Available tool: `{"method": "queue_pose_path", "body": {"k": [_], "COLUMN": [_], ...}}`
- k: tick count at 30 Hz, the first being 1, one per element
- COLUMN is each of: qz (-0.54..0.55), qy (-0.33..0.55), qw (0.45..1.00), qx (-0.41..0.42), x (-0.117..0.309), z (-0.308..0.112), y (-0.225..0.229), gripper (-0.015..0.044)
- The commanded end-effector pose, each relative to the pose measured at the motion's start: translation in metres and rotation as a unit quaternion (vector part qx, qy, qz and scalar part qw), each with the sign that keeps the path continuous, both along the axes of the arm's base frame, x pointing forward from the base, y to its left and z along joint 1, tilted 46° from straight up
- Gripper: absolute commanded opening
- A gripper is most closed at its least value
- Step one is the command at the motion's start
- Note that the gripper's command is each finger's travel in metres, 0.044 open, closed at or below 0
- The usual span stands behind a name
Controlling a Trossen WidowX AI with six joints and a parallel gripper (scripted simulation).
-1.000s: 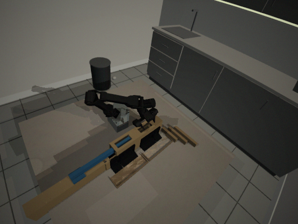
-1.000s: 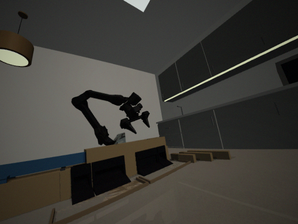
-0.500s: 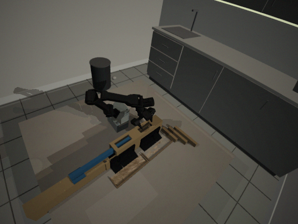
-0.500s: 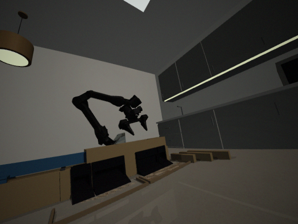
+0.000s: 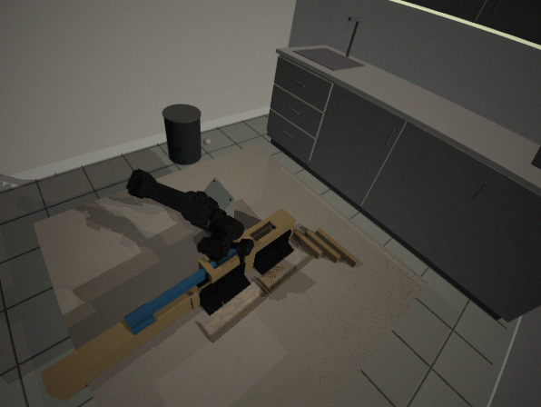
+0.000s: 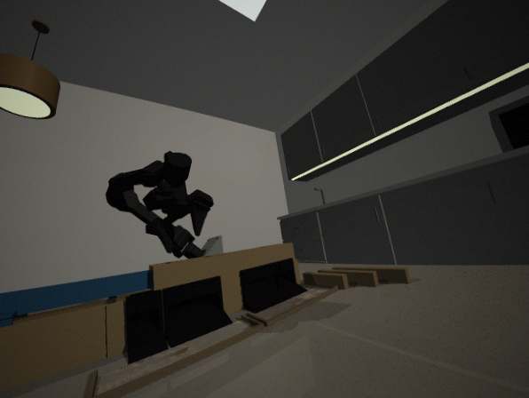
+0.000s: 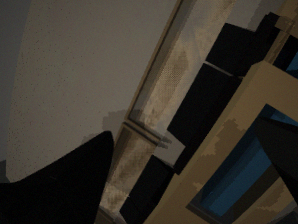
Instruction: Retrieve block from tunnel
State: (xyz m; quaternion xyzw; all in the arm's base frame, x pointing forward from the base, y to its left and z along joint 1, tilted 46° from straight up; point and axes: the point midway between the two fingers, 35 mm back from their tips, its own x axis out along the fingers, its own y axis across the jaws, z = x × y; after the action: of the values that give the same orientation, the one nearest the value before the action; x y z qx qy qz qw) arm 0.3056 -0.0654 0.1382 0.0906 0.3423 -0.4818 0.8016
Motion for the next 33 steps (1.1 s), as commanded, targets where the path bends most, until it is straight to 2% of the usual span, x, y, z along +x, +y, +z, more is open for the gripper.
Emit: {"method": "queue_pose_path", "body": {"k": [1, 7, 33], "qz": [-0.106, -0.243, -0.248], "qy": [-0.074, -0.135, -0.137], "qw": [0.992, 0.960, 0.959], "qx": [-0.013, -0.022, -0.022], "x": [-0.021, -0.056, -0.060], "z": [0.041, 0.049, 0.032], "y": [-0.050, -0.095, -0.114], "gripper": [0.0440, 0.0440, 0.0440]}}
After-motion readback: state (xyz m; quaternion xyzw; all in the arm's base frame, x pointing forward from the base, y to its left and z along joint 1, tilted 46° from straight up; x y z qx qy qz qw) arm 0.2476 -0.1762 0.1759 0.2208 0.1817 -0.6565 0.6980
